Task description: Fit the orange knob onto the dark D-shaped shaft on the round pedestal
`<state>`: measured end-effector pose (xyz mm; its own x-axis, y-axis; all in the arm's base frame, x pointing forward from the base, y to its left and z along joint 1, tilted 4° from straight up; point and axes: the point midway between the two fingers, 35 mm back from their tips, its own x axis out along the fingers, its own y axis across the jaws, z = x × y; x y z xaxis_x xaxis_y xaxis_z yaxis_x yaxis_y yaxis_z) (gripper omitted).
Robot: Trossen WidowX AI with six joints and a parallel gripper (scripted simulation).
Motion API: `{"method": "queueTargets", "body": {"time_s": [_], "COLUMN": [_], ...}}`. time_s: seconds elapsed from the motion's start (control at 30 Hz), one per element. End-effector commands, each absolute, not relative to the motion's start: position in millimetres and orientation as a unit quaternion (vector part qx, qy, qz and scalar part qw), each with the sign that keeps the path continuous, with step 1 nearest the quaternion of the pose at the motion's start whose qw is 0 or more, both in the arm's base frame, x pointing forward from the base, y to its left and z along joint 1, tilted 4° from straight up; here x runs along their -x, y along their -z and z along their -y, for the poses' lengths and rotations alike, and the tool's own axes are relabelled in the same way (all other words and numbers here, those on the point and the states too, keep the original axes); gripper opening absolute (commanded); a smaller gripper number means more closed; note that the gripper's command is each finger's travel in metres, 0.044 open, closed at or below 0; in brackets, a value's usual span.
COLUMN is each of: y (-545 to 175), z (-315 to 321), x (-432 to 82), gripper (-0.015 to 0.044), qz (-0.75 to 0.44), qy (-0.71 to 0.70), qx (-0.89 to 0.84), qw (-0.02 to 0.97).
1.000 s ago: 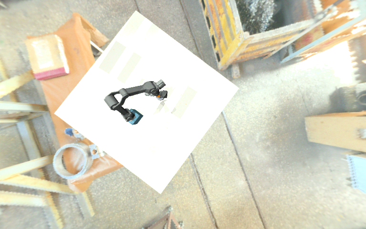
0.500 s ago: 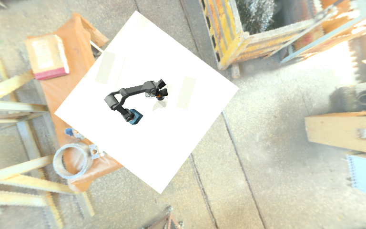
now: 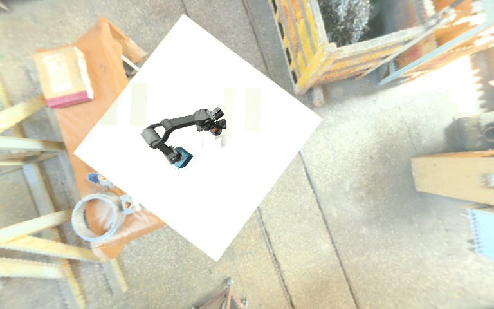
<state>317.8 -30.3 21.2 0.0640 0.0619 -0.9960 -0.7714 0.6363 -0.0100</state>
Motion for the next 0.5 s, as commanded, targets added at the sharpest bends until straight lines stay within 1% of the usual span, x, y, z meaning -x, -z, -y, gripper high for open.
{"method": "queueTargets", "body": {"time_s": [0.0,0.3,0.47], "y": [-20.7,-25.7,-27.0], "z": [29.4,28.9,28.9], "x": [-316.5,-313.1,-313.0], "gripper": [0.0,0.0,0.0], "qz": [-0.608,-0.607,-0.58], "qy": [-0.314,-0.316,-0.364], "qx": [0.291,0.294,0.346], "qw": [0.669,0.667,0.642]}}
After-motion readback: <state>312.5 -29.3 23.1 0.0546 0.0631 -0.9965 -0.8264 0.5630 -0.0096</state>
